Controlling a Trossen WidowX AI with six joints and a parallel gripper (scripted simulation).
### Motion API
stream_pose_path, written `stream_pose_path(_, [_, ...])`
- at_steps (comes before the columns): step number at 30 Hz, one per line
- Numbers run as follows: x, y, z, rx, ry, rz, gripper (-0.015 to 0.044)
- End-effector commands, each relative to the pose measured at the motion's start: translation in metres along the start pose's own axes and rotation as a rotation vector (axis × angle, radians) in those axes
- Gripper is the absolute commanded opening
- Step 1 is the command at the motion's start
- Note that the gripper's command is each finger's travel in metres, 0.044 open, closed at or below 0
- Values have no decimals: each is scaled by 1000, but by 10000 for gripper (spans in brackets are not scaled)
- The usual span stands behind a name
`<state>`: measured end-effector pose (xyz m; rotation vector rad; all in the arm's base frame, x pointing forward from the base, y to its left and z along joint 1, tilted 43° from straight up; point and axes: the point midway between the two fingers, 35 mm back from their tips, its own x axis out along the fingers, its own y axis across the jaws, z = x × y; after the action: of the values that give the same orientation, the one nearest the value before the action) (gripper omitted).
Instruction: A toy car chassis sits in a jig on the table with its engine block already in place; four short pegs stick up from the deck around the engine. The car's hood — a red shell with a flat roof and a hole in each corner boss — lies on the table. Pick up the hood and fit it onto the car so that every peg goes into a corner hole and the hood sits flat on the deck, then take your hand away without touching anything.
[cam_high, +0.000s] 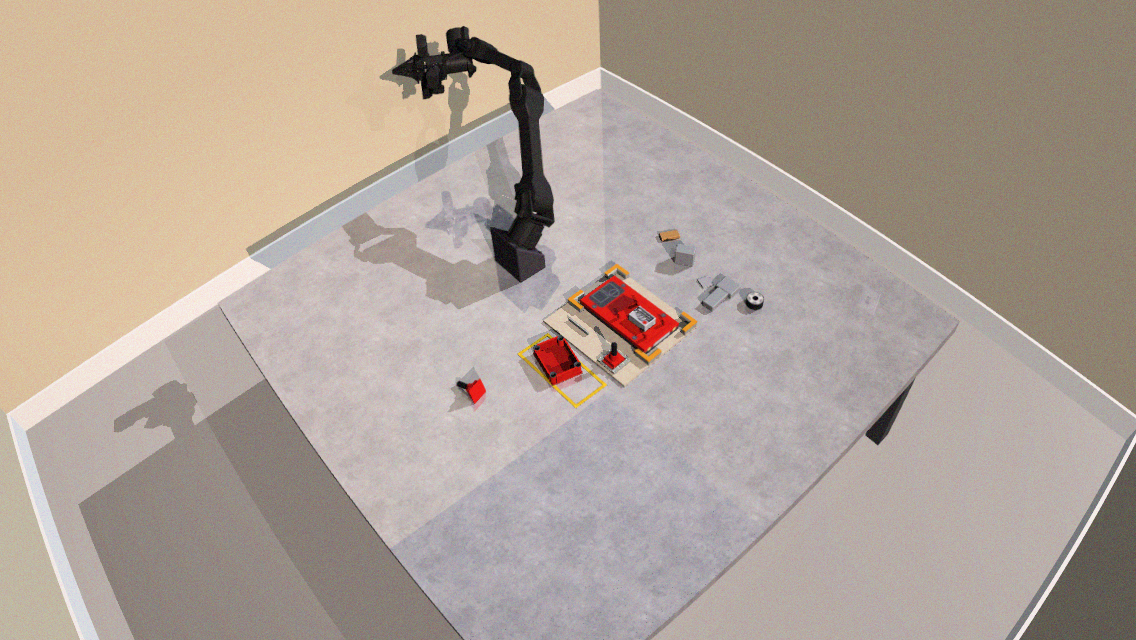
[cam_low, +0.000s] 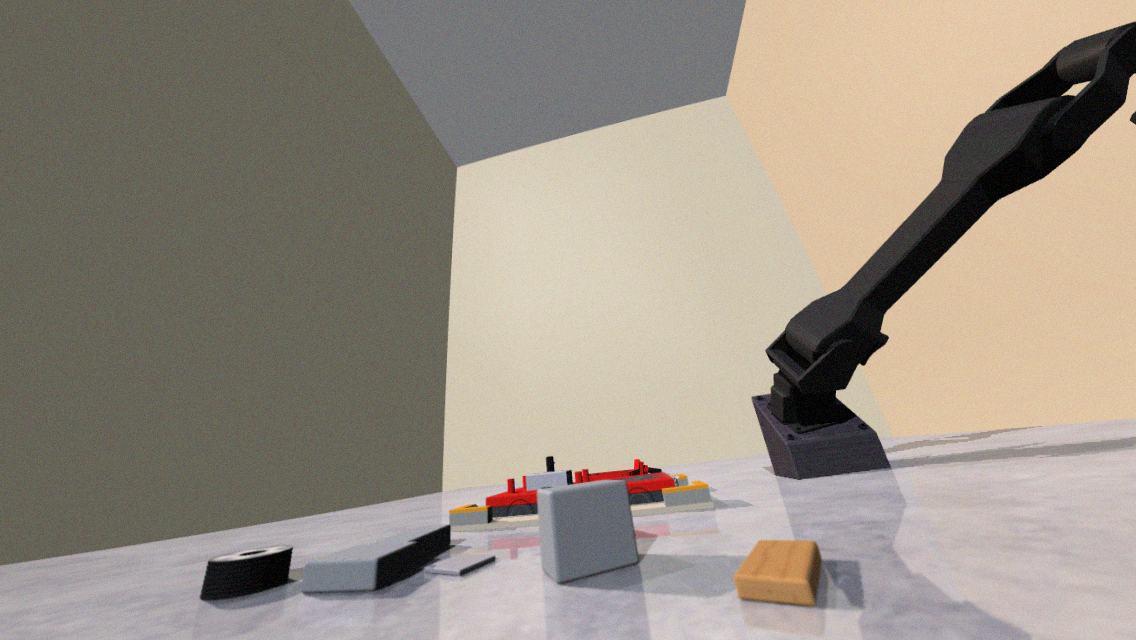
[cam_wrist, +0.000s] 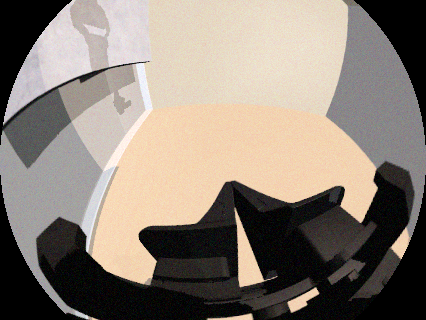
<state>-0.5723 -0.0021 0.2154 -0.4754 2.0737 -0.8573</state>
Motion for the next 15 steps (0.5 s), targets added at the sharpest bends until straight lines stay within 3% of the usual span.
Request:
stream_pose_path(1, [0,0,0,2,1,0,26])
stream_pose_path(15, [-70,42,-34,185,152,62,394])
